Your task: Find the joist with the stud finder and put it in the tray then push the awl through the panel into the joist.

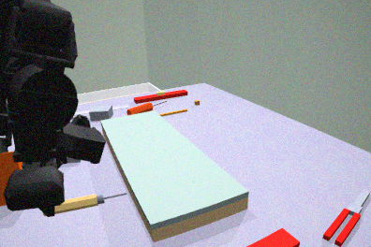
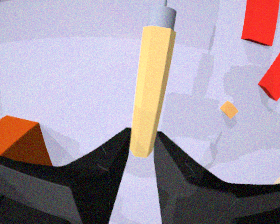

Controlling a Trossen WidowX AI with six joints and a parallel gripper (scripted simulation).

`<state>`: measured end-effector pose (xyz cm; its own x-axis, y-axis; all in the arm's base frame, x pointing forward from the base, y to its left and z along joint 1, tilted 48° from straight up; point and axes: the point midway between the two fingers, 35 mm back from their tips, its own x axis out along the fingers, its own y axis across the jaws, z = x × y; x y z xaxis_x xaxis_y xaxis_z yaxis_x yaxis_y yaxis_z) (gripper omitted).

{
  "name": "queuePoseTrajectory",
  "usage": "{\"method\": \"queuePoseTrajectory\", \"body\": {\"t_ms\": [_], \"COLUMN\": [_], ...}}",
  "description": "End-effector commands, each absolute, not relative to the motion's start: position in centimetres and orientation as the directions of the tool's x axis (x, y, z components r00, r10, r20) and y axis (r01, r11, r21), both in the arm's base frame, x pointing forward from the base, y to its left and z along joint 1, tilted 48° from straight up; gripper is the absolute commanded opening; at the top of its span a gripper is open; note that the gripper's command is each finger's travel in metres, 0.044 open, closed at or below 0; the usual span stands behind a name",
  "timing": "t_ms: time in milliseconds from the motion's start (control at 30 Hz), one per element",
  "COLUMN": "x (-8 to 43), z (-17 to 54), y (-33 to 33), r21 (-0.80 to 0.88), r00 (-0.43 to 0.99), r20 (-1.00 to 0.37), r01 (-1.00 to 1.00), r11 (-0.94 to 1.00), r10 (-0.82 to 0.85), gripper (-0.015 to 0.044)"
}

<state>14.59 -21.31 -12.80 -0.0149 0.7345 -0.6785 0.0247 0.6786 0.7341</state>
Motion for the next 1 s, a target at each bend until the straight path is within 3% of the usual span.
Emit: {"method": "queuePoseTrajectory", "body": {"t_ms": [0,200,333,633,967], "x": [14.2,14.1,14.6,16.6,20.0], "z": [-10.7,-10.4,-10.8,-10.8,-8.6], "y": [-23.3,-23.7,-24.4,-27.1,-30.3], "r21": [0.729,0.717,0.638,0.342,0.065], "r00": [-0.013,-0.021,-0.063,-0.139,-0.119], "r20": [-0.684,-0.697,-0.769,-0.937,-0.990], "r01": [0.019,-0.005,-0.145,-0.557,-0.868], "r11": [0.685,0.698,0.757,0.757,0.492], "r10": [0.729,0.716,0.636,0.321,-0.078], "gripper": [0.0000,0.0000,0.0000,0.0000,0.0000]}}
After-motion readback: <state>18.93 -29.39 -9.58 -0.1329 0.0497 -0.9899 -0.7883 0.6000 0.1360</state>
